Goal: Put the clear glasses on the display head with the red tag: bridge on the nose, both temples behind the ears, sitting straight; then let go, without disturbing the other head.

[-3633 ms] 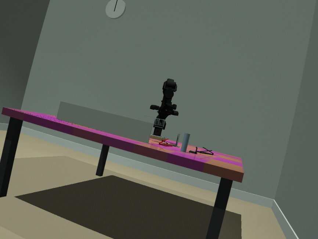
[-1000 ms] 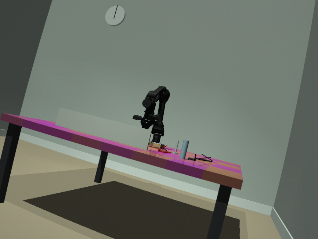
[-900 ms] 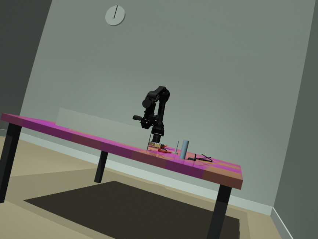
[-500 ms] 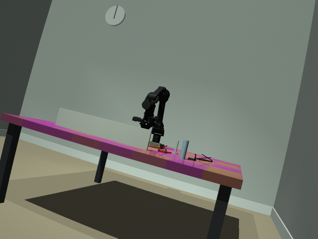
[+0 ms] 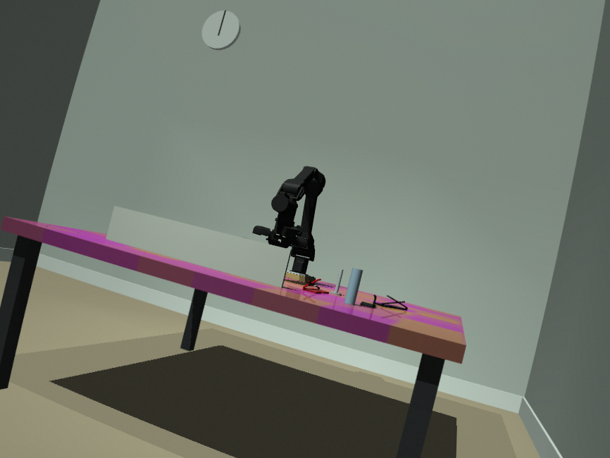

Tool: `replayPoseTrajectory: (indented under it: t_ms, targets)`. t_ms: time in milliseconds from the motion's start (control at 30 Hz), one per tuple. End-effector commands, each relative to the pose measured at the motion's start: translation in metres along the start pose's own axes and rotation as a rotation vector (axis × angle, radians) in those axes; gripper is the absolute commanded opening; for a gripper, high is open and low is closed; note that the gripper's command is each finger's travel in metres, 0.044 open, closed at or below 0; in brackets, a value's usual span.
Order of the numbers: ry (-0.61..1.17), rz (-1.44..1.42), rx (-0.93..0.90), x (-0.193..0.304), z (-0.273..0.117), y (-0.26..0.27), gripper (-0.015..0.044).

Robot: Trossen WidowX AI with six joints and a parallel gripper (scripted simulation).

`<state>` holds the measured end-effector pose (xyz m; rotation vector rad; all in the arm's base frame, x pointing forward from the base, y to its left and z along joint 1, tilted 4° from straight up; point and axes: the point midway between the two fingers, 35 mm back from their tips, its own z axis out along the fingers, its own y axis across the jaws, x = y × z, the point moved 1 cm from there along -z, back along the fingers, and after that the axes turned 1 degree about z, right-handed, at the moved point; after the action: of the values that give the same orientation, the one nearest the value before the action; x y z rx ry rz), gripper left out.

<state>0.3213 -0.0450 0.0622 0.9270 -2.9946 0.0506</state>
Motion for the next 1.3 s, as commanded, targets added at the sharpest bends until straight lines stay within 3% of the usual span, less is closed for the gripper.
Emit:
replayPoseTrajectory:
  t_ms: [0,1267]
  targets:
    - [0.025,-0.008,-0.032,0.006,0.012,0.006,0.0000]
    - [0.025,-0.008,-0.032,0.009,0.034,0.009,0.0000]
